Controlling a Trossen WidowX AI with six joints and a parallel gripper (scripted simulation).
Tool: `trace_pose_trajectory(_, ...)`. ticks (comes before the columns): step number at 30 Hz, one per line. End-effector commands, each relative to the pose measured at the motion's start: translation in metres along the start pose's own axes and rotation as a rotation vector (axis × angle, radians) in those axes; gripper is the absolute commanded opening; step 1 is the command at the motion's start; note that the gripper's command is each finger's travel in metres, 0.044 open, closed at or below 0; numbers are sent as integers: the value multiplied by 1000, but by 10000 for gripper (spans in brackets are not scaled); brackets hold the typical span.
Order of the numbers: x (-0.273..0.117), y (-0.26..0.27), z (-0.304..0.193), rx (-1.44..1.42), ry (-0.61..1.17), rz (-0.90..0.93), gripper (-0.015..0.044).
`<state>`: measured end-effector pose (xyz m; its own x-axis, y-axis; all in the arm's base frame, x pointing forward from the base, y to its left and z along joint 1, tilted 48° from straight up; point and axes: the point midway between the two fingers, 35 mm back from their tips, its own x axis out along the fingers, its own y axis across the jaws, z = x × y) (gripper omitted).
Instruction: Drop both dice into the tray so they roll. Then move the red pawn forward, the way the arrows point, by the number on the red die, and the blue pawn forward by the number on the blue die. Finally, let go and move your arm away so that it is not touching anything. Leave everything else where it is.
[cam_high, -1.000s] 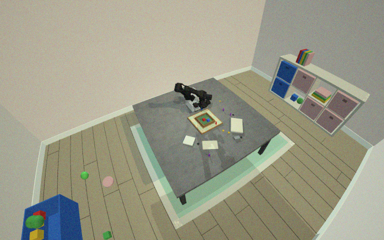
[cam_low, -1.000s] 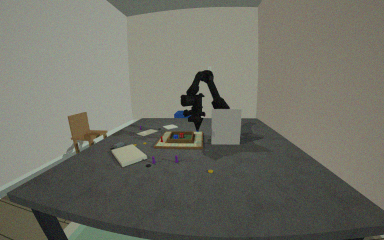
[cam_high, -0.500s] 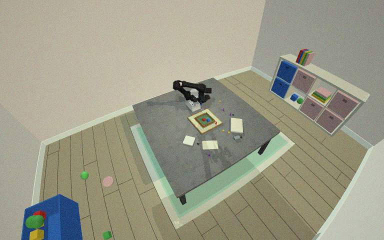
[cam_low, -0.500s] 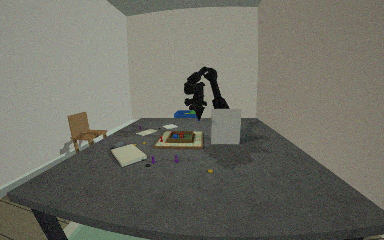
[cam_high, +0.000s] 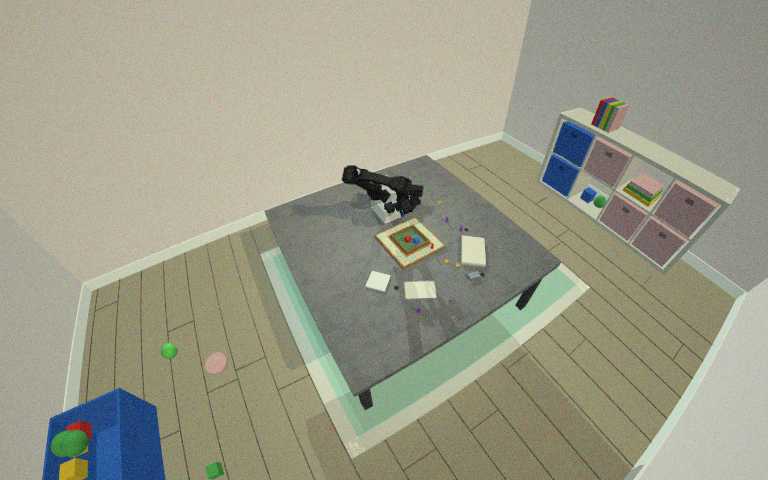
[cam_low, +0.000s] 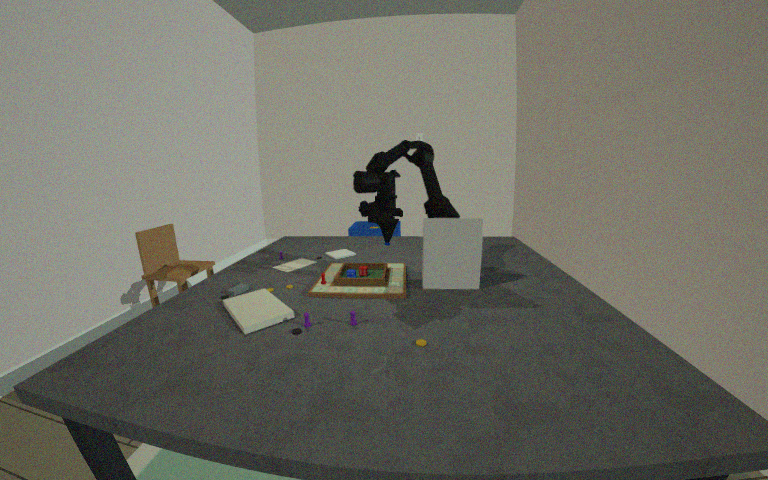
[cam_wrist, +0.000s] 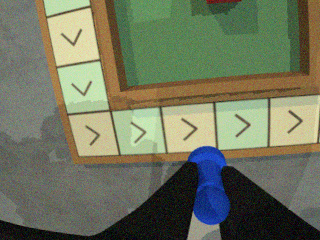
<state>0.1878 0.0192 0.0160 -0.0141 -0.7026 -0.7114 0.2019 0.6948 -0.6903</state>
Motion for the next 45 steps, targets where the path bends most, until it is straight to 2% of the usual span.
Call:
trace_pose_trajectory(1,2,-6,15,5,-15,16,0)
trace_pose_trajectory(30,50,-105,88,31,-29,-60,0)
trace_pose_trajectory(45,86,-108,89,31,-29,-63,0)
